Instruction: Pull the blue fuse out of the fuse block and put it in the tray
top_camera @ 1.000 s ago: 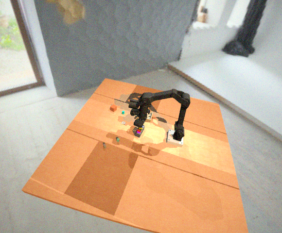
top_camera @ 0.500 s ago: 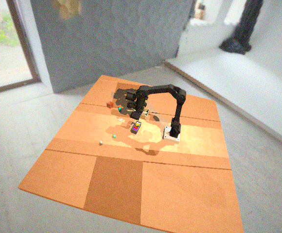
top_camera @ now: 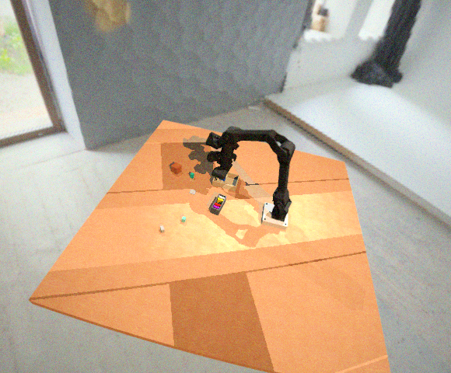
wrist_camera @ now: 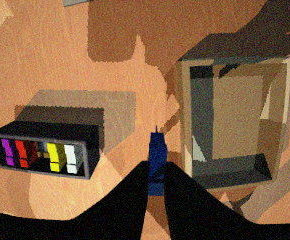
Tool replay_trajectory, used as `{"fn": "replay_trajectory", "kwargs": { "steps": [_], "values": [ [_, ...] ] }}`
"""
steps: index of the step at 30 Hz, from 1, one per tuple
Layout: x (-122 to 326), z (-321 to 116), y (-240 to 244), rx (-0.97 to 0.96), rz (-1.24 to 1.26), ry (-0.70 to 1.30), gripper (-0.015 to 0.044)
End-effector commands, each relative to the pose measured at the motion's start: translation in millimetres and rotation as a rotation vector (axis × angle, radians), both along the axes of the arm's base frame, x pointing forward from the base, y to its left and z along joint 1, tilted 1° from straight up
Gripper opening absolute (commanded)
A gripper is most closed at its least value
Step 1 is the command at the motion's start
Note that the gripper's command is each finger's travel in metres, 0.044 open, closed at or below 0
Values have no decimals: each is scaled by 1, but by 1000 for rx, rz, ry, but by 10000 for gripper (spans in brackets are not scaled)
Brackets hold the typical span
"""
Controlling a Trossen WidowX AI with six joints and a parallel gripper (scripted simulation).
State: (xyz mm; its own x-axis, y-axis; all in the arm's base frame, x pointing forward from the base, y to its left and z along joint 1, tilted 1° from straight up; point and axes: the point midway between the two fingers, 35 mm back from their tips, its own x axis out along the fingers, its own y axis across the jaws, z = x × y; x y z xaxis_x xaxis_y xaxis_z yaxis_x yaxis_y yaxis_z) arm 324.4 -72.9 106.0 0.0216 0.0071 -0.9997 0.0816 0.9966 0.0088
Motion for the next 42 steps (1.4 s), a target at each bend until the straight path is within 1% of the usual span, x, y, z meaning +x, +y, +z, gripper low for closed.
{"fn": "replay_trajectory", "kwargs": {
  "steps": [1,10,15,42],
  "values": [
    [0,-1,-26,-7,2,6,0],
    [-7,-2,-77,-11,2,7,0],
    [-7,-3,-78,-11,2,7,0],
    [-7,-42,-78,-11,2,7,0]
  ]
}}
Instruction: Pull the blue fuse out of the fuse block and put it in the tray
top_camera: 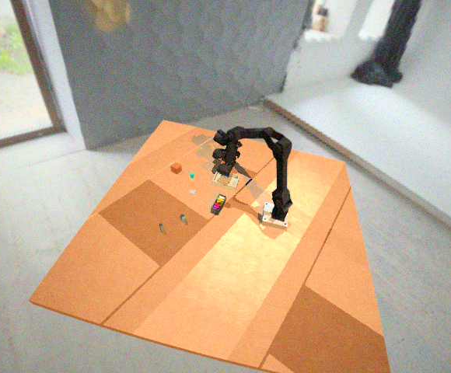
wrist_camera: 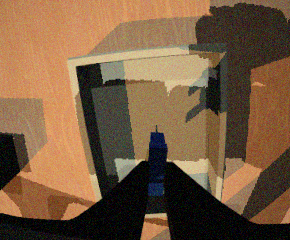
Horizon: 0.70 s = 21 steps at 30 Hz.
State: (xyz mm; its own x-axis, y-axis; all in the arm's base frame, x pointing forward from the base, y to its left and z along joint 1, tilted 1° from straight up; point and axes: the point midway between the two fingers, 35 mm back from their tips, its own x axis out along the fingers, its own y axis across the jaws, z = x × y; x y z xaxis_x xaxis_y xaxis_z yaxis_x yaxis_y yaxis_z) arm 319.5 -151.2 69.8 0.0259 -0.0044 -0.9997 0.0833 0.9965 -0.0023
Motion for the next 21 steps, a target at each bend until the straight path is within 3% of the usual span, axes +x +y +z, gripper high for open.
{"fn": "replay_trajectory", "kwargs": {
  "steps": [1,4,16,21],
  "values": [
    [-2,-6,0,1,3,11,0],
    [-2,-6,0,1,3,11,0],
    [0,-3,0,1,0,2,315],
    [-2,32,0,1,3,11,330]
  ]
}}
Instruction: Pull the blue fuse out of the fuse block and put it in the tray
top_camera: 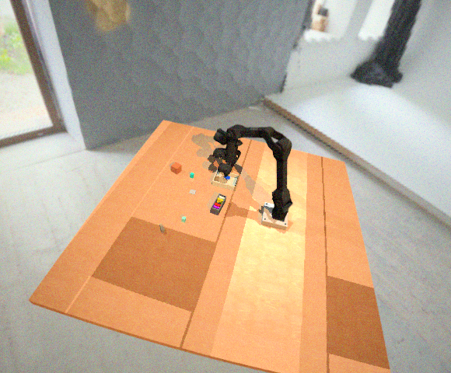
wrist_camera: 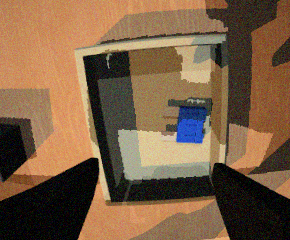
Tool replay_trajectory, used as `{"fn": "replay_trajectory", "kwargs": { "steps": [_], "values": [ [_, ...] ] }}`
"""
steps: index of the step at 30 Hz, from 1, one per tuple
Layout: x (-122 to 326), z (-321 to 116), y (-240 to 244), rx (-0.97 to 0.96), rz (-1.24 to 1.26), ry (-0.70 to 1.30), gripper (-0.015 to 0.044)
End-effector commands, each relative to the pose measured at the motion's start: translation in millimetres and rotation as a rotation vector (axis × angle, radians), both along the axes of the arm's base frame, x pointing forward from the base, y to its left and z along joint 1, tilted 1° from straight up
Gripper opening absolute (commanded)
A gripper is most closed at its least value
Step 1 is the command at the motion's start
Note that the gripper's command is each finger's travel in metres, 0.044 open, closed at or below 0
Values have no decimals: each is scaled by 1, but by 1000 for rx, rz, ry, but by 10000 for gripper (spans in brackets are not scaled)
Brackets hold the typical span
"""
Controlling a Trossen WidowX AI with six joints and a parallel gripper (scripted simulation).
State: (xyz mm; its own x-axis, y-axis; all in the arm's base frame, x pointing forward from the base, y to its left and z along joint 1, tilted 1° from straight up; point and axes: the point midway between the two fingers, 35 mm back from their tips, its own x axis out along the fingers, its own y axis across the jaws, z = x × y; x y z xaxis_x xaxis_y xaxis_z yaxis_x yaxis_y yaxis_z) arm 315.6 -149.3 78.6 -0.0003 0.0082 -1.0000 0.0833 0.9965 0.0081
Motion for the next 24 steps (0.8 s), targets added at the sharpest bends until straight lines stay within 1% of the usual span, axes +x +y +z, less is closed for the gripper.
{"fn": "replay_trajectory", "kwargs": {
  "steps": [1,24],
  "values": [
    [1,25,-2,-12,3,-15,330],
    [1,24,-1,-7,0,-15,330]
  ]
}}
